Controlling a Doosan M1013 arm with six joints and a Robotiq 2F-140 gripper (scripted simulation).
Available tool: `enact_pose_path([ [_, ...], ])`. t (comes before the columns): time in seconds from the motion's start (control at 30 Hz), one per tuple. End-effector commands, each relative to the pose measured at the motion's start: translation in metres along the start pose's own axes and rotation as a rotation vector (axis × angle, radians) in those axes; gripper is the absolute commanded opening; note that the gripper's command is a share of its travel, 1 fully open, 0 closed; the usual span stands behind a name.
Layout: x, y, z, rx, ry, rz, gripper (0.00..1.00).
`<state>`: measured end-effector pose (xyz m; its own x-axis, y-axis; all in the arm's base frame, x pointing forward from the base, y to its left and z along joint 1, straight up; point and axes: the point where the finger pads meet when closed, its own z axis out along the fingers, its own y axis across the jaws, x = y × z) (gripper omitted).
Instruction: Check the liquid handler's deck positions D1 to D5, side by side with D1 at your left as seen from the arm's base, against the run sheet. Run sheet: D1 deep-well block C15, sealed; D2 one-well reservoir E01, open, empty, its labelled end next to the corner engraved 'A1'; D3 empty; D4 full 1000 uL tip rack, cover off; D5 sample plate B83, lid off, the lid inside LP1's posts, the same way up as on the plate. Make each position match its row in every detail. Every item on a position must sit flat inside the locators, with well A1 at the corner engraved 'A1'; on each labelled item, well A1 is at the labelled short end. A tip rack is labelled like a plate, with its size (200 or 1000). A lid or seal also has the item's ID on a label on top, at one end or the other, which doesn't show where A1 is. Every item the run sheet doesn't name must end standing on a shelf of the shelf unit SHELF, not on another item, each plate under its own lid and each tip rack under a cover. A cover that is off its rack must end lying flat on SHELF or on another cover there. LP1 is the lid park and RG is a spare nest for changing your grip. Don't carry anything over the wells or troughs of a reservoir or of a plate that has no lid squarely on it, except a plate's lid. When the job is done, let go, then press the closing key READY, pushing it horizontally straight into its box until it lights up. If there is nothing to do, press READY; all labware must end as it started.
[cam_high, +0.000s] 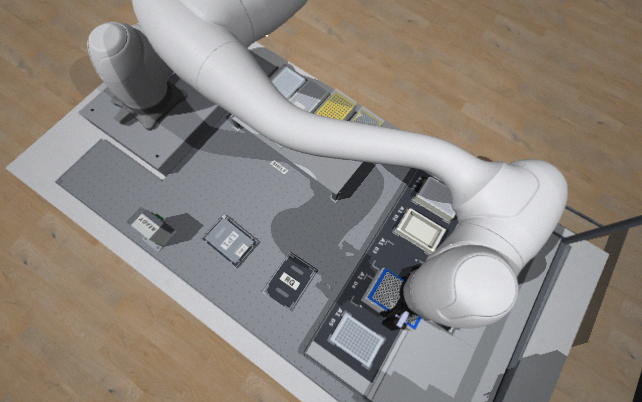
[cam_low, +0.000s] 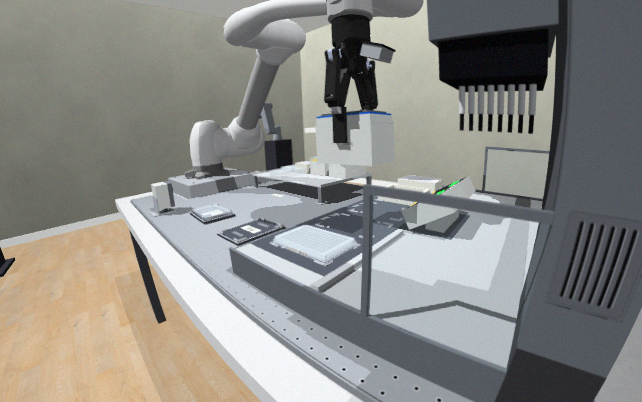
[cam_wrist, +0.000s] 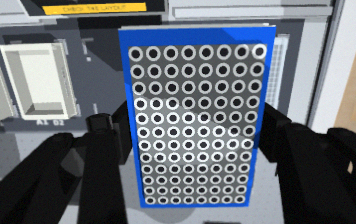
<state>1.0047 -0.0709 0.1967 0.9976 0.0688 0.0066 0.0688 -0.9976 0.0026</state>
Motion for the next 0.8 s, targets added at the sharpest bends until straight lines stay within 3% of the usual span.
enact_pose_path([
  [0.0, 0.000, 0.000, -0.007, 0.000, 0.002, 0.000, 0.10],
  [0.77, 0.000, 0.000, -0.039, 0.000, 0.002, 0.000, 0.10],
])
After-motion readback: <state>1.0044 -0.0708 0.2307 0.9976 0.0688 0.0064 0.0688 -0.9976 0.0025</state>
